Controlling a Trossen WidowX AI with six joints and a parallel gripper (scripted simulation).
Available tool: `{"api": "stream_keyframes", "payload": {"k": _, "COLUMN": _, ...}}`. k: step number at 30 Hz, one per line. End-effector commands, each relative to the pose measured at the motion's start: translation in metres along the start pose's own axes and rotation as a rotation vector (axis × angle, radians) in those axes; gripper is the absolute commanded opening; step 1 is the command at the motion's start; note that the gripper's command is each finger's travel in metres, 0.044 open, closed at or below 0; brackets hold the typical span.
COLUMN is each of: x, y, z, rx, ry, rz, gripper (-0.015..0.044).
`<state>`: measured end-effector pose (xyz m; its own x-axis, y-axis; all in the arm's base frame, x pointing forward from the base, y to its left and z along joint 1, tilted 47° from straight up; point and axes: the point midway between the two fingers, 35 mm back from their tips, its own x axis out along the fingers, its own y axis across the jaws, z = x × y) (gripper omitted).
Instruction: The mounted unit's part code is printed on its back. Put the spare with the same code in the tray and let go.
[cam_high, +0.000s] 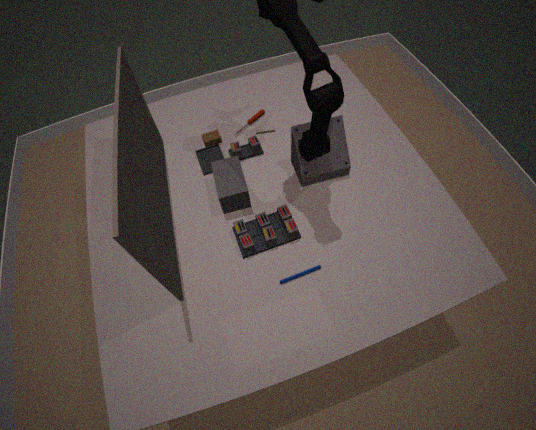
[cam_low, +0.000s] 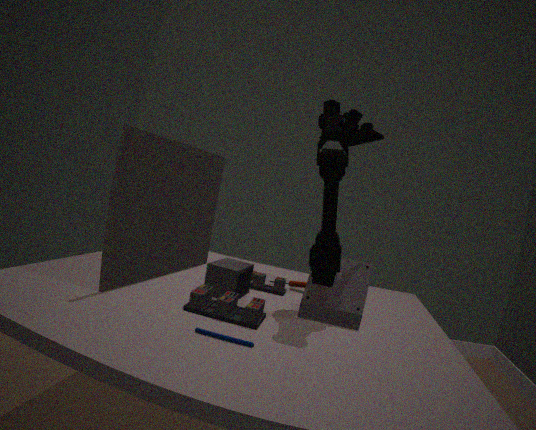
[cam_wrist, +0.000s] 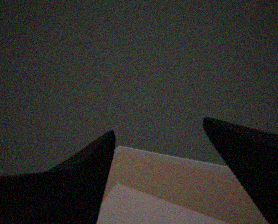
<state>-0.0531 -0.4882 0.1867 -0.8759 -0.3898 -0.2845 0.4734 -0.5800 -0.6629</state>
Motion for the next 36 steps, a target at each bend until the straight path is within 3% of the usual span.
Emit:
{"api": "stream_keyframes", "payload": {"k": 1, "x": 0.000, "y": 0.000, "z": 0.000, "rx": 0.000, "ry": 0.000, "rz": 0.000, "gripper": 0.0426}}
{"api": "stream_keyframes", "payload": {"k": 7, "x": -0.002, "y": 0.002, "z": 0.000, "rx": -0.008, "ry": 0.000, "rz": 0.010, "gripper": 0.0440}}
{"api": "stream_keyframes", "payload": {"k": 10, "x": -0.025, "y": 0.034, "z": -0.006, "rx": -0.125, "ry": -0.002, "rz": 0.156, "gripper": 0.0440}}
{"api": "stream_keyframes", "payload": {"k": 23, "x": -0.199, "y": 0.152, "z": -0.093, "rx": -0.798, "ry": 0.010, "rz": 0.904, "gripper": 0.0440}}
{"api": "stream_keyframes", "payload": {"k": 29, "x": -0.286, "y": 0.159, "z": -0.154, "rx": -1.098, "ry": 0.047, "rz": 1.210, "gripper": 0.0440}}
{"api": "stream_keyframes", "payload": {"k": 36, "x": -0.379, "y": 0.132, "z": -0.225, "rx": -1.416, "ry": 0.135, "rz": 1.536, "gripper": 0.0440}}
